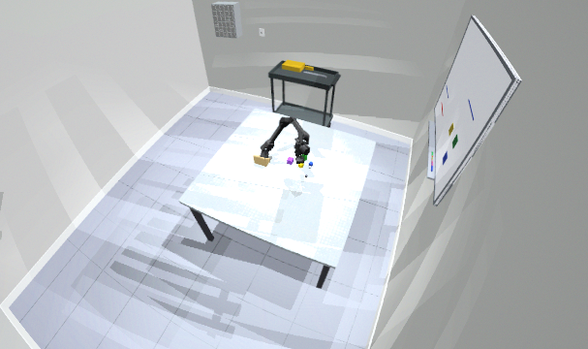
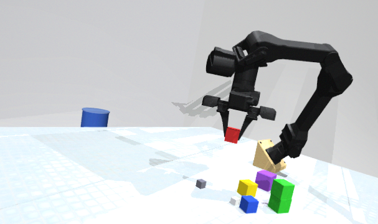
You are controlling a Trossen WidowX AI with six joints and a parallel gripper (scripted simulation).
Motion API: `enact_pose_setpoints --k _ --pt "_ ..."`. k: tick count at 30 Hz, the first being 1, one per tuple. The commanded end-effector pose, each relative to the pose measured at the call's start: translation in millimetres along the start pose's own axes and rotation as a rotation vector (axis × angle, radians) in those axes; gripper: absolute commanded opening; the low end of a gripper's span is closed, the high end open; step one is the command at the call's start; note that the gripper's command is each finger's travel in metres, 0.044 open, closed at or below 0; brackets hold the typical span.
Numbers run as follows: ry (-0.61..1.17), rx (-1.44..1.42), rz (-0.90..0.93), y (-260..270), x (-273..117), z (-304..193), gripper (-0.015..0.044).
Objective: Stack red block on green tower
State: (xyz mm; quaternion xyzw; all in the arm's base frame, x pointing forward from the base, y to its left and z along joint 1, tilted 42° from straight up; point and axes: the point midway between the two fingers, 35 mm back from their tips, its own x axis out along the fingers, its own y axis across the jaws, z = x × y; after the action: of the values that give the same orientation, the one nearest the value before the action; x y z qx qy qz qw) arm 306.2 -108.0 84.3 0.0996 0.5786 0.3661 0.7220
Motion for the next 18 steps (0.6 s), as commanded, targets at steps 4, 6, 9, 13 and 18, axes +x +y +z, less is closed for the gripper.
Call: enact_pose_setpoints --k 4,6,9,13,18 --pt "-0.009 0.002 -0.002 53 -3 39 0.0" --pt "-0.01 0.001 0.001 68 -3 46 0.0" --pt "-0.013 0.0 0.007 91 -2 57 0.0" --pt "-0.016 -0.002 0.019 123 -2 68 0.0" --pt "-0.018 -0.004 0.028 141 -2 71 0.0"
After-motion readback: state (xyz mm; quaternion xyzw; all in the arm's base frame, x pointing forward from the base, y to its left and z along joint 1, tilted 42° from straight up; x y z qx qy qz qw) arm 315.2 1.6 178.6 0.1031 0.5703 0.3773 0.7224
